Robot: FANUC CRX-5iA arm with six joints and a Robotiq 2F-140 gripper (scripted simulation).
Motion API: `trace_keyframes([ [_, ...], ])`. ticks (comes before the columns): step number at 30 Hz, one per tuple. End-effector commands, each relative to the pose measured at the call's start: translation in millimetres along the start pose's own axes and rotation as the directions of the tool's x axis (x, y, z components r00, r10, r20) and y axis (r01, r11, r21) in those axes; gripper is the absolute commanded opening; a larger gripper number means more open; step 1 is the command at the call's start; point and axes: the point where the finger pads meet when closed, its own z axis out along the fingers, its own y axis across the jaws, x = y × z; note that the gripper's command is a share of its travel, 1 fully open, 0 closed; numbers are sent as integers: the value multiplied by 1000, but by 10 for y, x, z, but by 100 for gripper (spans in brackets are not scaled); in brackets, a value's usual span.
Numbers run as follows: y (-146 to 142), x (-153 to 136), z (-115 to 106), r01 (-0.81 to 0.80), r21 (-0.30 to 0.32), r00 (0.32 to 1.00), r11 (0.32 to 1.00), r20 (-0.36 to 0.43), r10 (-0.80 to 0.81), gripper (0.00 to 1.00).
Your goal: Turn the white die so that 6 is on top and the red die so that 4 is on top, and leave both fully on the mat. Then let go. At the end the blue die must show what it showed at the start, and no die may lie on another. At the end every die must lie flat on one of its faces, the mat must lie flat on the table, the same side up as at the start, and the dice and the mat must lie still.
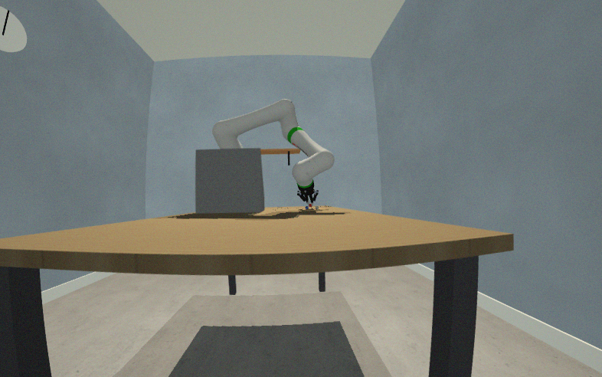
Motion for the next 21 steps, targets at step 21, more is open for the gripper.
trace_keyframes([
  [21,-1,33,16,0,0,1000,1000,0,0,7],
])
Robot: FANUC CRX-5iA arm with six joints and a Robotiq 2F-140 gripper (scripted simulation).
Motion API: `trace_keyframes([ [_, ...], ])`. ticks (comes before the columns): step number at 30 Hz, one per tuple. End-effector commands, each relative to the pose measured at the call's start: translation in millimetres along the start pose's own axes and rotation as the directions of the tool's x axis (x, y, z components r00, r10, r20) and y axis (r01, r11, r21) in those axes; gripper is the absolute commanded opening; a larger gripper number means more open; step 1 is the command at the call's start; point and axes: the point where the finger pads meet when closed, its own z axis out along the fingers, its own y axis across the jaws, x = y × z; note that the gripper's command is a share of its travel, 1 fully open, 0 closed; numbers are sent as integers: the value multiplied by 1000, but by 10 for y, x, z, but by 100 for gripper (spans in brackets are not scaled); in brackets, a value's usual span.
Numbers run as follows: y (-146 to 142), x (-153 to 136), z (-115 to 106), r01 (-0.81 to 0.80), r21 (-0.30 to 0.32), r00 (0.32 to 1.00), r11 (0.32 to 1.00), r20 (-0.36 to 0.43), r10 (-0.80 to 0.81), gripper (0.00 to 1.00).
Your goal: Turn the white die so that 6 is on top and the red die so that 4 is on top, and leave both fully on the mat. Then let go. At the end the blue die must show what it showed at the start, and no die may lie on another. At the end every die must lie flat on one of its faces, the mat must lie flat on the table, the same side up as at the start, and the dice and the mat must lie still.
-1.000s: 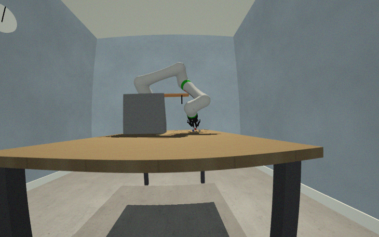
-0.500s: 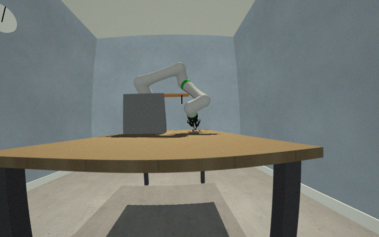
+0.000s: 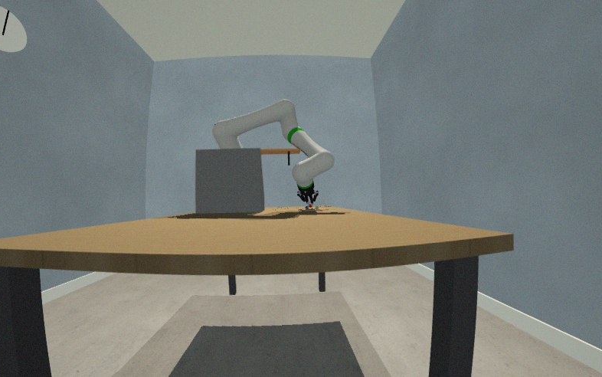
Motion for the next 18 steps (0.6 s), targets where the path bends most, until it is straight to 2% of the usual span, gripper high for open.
trace_keyframes([
  [1,-1,11,4,0,0,1000,1000,0,0,7],
  [18,-1,75,38,0,0,1000,1000,0,0,7],
])
